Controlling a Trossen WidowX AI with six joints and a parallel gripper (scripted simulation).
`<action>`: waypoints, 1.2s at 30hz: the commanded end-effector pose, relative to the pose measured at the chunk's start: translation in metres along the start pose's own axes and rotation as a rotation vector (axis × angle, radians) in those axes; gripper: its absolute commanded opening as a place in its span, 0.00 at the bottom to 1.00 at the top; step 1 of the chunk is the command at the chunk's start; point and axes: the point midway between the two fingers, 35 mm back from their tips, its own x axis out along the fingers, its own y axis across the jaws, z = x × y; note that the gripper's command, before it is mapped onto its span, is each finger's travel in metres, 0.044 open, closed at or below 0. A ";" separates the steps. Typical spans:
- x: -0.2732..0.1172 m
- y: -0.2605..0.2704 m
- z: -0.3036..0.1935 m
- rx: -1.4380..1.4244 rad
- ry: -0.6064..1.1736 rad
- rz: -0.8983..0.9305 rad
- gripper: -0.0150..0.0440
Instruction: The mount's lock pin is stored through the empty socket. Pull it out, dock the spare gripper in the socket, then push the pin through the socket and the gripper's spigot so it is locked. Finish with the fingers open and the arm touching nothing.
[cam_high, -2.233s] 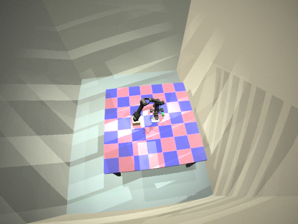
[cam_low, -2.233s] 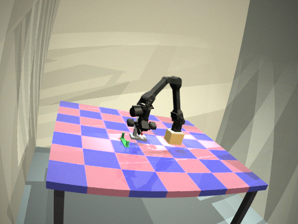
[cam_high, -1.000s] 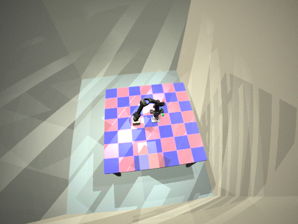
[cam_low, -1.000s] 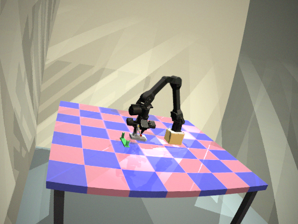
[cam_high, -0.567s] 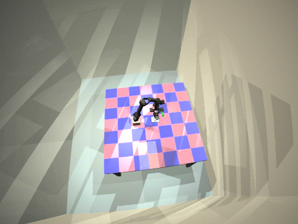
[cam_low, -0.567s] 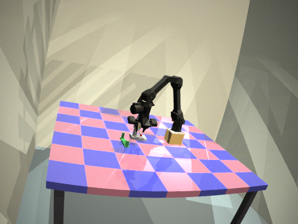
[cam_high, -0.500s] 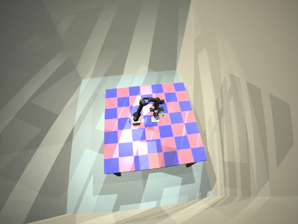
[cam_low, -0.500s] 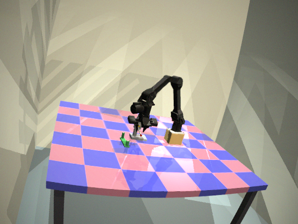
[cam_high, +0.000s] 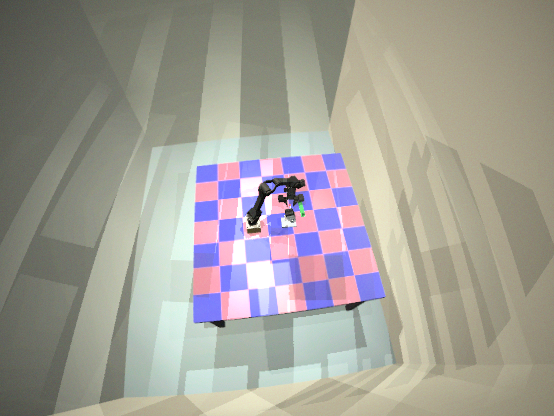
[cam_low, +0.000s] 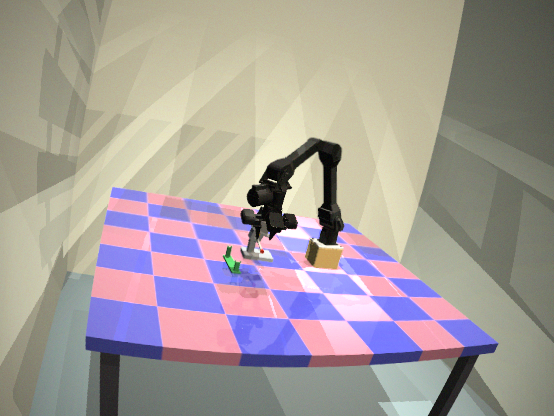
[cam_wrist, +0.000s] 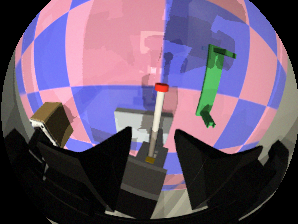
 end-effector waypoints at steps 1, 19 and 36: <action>-0.010 0.000 0.004 0.001 -0.001 0.000 0.59; -0.028 0.001 0.011 -0.008 0.007 -0.003 0.90; -0.028 0.001 0.011 -0.008 0.007 -0.003 1.00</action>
